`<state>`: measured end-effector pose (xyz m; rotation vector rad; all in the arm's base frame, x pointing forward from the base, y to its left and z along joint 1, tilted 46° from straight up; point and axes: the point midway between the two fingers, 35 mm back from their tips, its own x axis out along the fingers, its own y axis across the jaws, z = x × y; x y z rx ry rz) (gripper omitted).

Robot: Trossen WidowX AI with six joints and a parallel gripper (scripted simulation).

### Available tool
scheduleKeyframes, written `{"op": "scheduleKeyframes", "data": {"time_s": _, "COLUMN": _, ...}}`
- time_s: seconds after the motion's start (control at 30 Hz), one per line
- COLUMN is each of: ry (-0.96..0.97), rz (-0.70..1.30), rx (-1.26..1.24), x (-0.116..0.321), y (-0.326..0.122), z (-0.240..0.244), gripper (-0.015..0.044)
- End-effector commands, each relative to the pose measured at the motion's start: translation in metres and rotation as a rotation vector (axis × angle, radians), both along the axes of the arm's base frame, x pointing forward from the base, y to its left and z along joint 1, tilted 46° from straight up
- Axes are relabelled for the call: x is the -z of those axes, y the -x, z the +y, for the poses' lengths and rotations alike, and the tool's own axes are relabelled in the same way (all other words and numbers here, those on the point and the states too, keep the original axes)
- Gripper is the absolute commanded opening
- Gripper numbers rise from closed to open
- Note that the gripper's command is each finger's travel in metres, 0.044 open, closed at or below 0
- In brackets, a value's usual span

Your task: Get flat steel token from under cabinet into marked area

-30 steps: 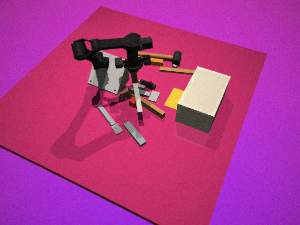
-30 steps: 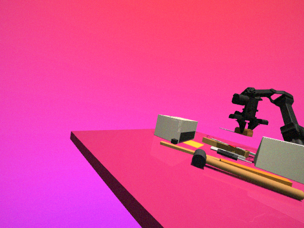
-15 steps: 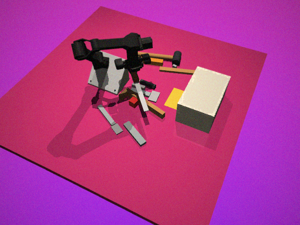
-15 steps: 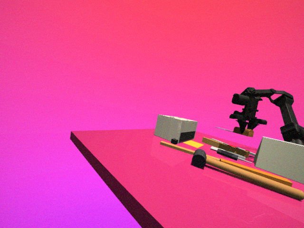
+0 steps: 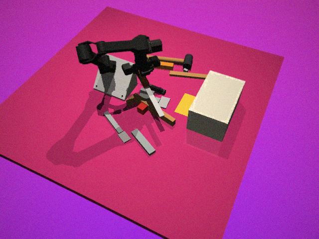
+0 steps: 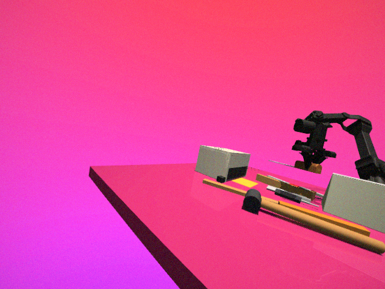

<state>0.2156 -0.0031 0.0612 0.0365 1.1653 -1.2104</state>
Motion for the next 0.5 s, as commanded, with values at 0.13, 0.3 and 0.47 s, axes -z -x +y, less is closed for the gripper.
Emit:
{"op": "scheduleKeyframes", "data": {"time_s": 0.13, "ry": -0.002, "rz": 0.047, "rx": -0.058, "x": -0.0007, "y": -0.0003, "z": 0.0008, "gripper": 0.0}}
{"op": "scheduleKeyframes", "data": {"time_s": 0.3, "ry": -0.007, "rz": 0.075, "rx": -0.086, "x": -0.0007, "y": -0.0003, "z": 0.0008, "gripper": 0.0}}
{"op": "scheduleKeyframes", "data": {"time_s": 0.47, "ry": -0.011, "rz": 0.103, "rx": -0.114, "x": -0.0007, "y": -0.0002, "z": 0.0008, "gripper": 0.0}}
